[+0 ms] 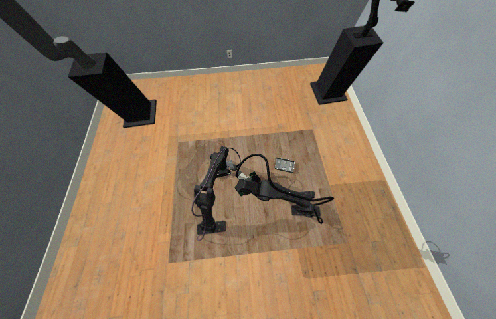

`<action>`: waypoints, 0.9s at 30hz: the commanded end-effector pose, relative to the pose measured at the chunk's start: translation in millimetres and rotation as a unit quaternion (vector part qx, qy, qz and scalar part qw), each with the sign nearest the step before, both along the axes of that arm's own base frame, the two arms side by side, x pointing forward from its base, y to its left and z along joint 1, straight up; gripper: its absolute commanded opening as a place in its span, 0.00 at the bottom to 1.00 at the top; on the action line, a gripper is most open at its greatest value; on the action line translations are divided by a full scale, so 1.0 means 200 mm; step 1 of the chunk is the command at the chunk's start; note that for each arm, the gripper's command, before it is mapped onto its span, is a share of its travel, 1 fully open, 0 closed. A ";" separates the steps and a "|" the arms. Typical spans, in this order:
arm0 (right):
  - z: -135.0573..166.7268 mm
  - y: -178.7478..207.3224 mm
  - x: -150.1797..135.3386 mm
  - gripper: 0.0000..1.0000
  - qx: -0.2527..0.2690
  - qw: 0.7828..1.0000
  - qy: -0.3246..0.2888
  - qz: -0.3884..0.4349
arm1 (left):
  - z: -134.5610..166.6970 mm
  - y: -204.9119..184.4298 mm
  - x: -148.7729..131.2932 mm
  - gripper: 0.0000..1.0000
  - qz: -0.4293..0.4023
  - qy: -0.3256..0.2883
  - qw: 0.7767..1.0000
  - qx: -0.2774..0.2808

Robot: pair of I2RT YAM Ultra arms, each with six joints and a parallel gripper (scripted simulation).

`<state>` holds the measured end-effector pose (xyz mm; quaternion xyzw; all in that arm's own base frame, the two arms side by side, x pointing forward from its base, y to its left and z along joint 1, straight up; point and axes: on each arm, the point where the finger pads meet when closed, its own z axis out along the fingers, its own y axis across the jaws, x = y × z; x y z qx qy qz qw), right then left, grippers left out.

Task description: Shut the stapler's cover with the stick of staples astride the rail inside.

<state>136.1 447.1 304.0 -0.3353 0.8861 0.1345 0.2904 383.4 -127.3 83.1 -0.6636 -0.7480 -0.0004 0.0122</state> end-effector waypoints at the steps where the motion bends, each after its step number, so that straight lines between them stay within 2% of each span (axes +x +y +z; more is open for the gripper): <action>1: 0.08 -0.02 0.00 1.00 0.018 1.000 -0.006 -0.007 | 0.08 -0.04 0.00 0.00 -0.001 -0.006 1.000 -0.012; 11: 0.08 -0.02 0.00 1.00 0.018 1.000 -0.006 -0.007 | 0.06 -0.02 0.01 0.00 -0.001 -0.009 1.000 -0.008; 13: 0.10 0.00 0.00 1.00 0.027 1.000 -0.008 -0.004 | 0.06 -0.04 0.03 0.23 0.014 -0.017 1.000 -0.020; 15: 0.10 0.00 0.00 1.00 0.027 1.000 -0.008 -0.004 | 0.06 -0.04 0.03 0.23 0.014 -0.017 1.000 -0.020; 18: 0.16 0.03 0.07 1.00 0.062 0.998 -0.014 0.001 | 0.07 -0.05 0.05 0.57 0.070 -0.032 0.996 -0.042; 22: 0.21 -0.05 0.30 1.00 0.089 0.995 -0.027 -0.027 | 0.09 -0.03 0.04 1.00 0.161 -0.049 0.983 -0.075; 27: 0.28 -0.18 0.55 1.00 0.124 0.989 -0.052 -0.060 | 0.12 0.00 0.03 1.00 0.255 -0.064 0.959 -0.108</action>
